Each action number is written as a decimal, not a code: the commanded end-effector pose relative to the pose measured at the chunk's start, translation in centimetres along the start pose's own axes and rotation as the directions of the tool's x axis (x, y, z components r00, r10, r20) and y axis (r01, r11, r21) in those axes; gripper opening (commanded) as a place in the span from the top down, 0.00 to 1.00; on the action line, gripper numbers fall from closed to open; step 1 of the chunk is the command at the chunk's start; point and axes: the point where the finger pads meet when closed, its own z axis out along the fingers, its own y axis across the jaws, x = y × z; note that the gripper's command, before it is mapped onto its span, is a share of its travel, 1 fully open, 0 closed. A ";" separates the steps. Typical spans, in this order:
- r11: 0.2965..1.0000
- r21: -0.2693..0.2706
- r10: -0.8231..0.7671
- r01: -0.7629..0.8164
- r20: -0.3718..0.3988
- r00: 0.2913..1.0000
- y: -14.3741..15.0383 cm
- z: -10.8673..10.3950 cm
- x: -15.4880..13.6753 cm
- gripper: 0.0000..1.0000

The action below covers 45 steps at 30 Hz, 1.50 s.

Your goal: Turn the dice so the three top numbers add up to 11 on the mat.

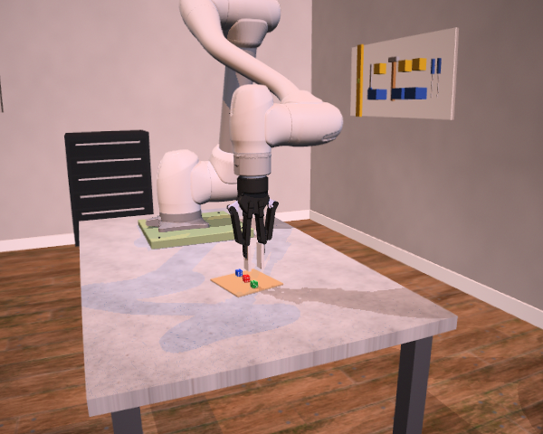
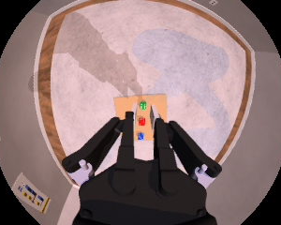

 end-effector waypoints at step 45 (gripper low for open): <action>1.000 -0.001 0.000 0.000 0.001 1.000 -0.2 -5.8 0.0 0.00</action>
